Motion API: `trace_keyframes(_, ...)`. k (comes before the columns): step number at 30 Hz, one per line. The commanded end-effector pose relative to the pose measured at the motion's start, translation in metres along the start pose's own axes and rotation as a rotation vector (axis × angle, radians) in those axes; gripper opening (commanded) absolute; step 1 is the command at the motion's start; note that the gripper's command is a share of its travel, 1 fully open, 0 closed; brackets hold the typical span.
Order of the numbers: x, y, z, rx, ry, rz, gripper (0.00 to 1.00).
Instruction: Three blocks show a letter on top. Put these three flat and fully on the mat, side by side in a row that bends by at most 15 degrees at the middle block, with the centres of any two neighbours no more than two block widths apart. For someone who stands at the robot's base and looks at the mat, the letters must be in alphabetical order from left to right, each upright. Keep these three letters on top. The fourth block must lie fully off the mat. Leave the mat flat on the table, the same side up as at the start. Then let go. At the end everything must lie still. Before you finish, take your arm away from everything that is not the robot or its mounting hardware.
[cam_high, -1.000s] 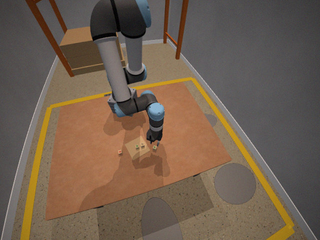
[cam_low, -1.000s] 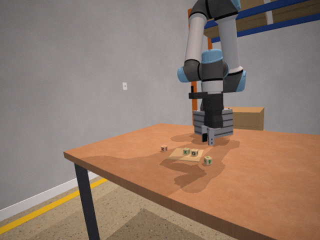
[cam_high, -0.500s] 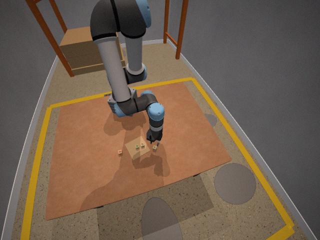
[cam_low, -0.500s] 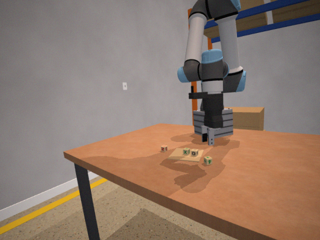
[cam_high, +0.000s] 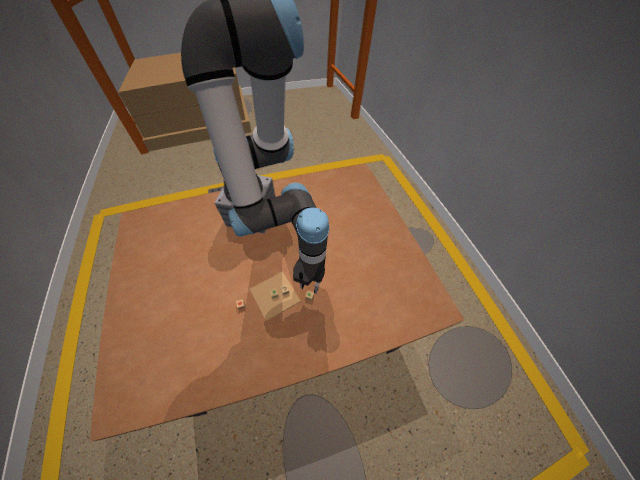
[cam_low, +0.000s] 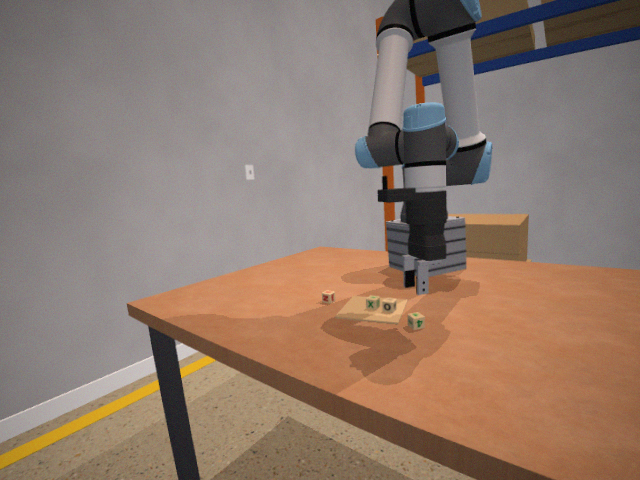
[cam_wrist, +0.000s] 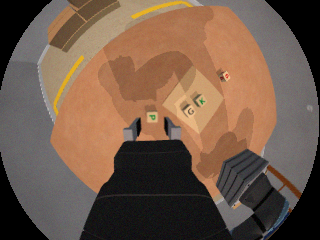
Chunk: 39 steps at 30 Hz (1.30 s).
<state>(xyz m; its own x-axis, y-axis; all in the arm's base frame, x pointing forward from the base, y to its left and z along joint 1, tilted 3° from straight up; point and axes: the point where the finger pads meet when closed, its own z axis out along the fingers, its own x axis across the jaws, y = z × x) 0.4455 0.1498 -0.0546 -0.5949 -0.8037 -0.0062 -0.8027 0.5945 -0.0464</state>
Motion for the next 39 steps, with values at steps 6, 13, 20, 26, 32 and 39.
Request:
trace_keyframes(6, 0.0, 0.0, 0.012, 0.001, -0.001, 0.0, 0.85)
trace_keyframes(13, 0.0, 0.0, 0.02, 0.001, -0.001, 0.0, 0.85)
trace_keyframes(20, -0.001, 0.0, 0.031, 0.001, -0.001, 0.0, 0.85)
trace_keyframes(26, -0.001, 0.0, 0.037, 0.001, -0.001, 0.0, 0.85)
trace_keyframes(32, -0.001, 0.0, 0.041, 0.001, -0.001, 0.0, 0.85)
trace_keyframes(39, -0.001, 0.0, 0.044, 0.001, -0.001, 0.0, 0.85)
